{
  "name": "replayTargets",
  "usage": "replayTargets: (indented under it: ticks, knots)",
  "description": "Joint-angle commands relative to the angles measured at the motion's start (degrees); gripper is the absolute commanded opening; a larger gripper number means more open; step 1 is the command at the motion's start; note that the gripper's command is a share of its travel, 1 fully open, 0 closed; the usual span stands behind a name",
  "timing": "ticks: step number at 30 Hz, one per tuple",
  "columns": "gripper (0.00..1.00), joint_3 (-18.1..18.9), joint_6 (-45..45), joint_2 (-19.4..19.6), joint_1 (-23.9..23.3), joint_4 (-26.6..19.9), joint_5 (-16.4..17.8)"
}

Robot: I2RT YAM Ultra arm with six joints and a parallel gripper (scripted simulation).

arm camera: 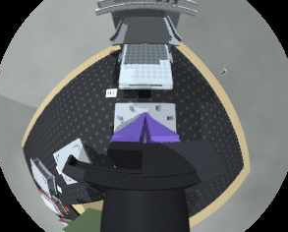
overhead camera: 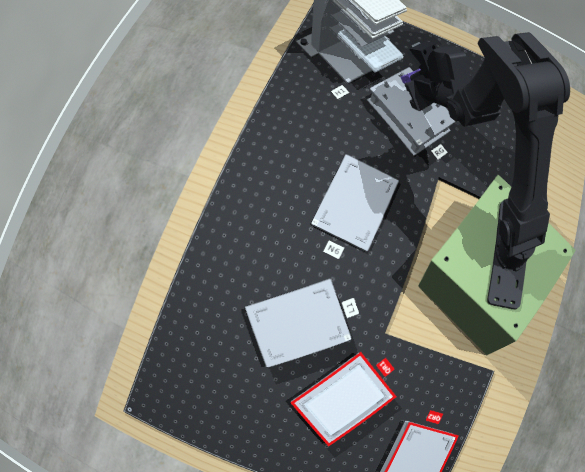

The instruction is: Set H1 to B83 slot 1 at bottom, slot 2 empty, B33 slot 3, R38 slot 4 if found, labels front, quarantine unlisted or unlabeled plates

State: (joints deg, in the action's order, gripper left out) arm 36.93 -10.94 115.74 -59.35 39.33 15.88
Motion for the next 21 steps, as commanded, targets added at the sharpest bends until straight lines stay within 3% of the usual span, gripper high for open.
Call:
replayTargets:
  ticks: [1,21]
  knots:
    - [0.00,1.94,0.30,0.63,0.36,-0.86,-0.23]
    - [0.00,4.59,0.84,0.79,1.34,-2.41,-0.78]
